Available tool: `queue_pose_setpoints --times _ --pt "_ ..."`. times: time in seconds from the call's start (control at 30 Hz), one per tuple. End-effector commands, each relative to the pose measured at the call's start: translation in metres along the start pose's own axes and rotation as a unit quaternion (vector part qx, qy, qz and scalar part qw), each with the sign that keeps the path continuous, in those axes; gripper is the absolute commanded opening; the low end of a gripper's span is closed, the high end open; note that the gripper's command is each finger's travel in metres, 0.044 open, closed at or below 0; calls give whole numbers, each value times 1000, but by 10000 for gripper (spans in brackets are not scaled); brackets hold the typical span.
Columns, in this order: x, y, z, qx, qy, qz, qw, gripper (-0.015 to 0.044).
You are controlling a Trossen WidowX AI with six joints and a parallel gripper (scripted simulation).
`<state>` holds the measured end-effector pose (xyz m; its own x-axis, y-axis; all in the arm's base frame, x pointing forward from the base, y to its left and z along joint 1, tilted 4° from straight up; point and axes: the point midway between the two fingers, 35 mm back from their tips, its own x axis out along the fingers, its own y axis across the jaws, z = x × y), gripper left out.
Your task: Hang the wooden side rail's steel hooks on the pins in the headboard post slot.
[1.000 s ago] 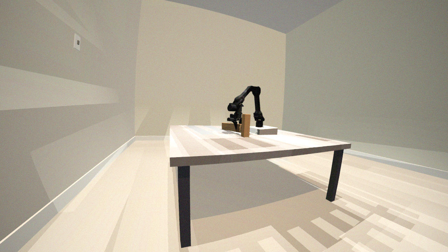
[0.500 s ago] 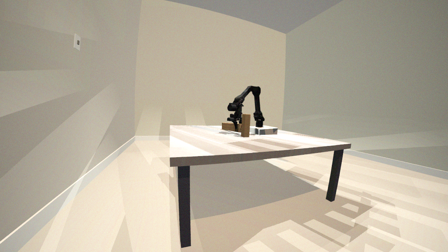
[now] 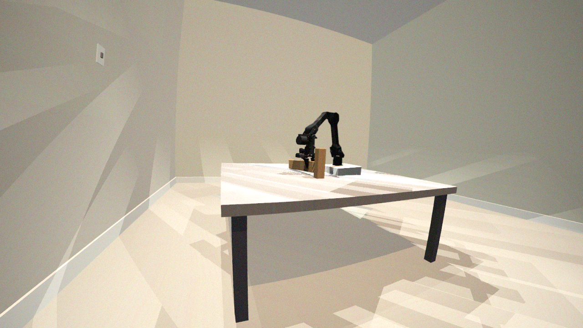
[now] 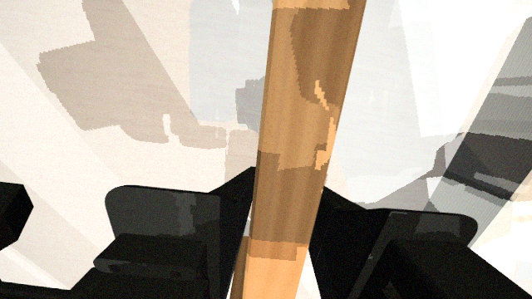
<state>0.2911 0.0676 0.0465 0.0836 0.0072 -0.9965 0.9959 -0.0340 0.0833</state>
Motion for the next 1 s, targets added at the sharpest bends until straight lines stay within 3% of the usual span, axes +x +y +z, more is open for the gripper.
queue_pose_setpoints --times 0.0,0.97 --pt "-2 2 -1 2 1 4 1000 0" --pt "-1 2 -5 2 2 4 1000 0"
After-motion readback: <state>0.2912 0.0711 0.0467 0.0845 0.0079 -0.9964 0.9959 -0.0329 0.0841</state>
